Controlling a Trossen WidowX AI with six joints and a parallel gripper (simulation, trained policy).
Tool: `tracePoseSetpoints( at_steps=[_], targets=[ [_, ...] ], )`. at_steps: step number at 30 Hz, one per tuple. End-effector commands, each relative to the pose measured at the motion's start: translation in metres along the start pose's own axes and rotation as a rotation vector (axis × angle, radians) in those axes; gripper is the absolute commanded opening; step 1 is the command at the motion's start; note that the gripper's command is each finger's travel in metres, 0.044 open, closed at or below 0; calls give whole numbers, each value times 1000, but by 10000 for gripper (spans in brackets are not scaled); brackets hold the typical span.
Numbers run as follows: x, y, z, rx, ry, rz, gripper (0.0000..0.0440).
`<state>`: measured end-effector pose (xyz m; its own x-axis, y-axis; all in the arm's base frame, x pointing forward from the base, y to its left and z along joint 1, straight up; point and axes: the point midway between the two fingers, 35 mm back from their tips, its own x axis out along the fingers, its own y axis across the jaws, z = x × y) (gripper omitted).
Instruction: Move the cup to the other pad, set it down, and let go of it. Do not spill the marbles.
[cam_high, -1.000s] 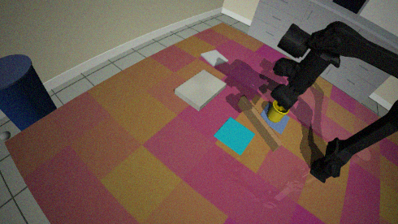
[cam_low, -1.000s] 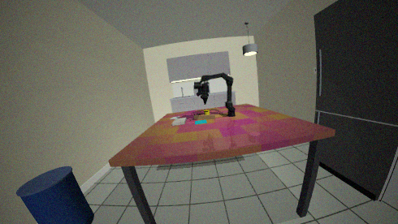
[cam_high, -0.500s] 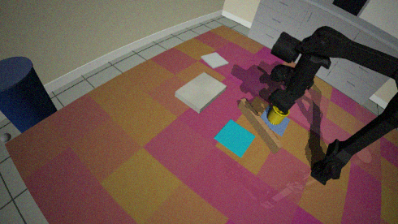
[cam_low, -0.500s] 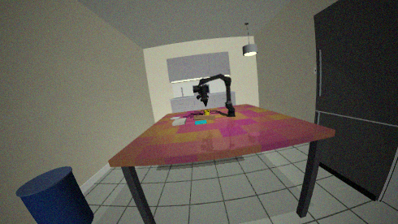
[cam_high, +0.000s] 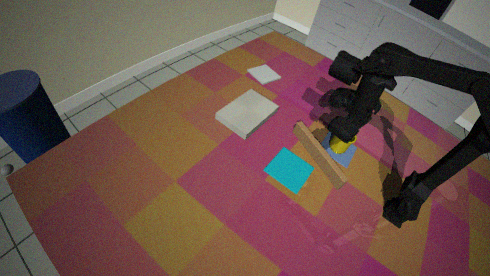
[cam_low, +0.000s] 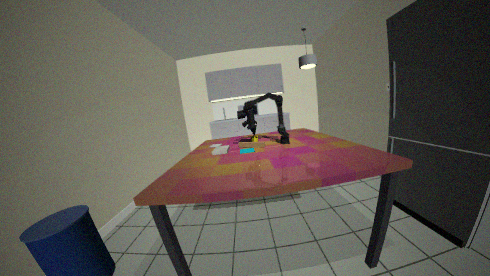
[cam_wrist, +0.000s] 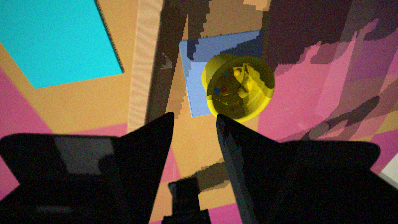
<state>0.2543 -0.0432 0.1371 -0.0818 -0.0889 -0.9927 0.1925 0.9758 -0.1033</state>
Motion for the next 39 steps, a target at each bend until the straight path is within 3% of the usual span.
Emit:
tracePoseSetpoints(
  at_steps=[1, 24, 32, 39],
  targets=[
    [13, -6, 0, -9, 22, -8, 174],
    [78, -18, -1, -171, 77, 17, 187],
    [88, -20, 0, -282, 77, 18, 1],
    [79, -22, 8, -361, 47, 16, 0]
  ],
)
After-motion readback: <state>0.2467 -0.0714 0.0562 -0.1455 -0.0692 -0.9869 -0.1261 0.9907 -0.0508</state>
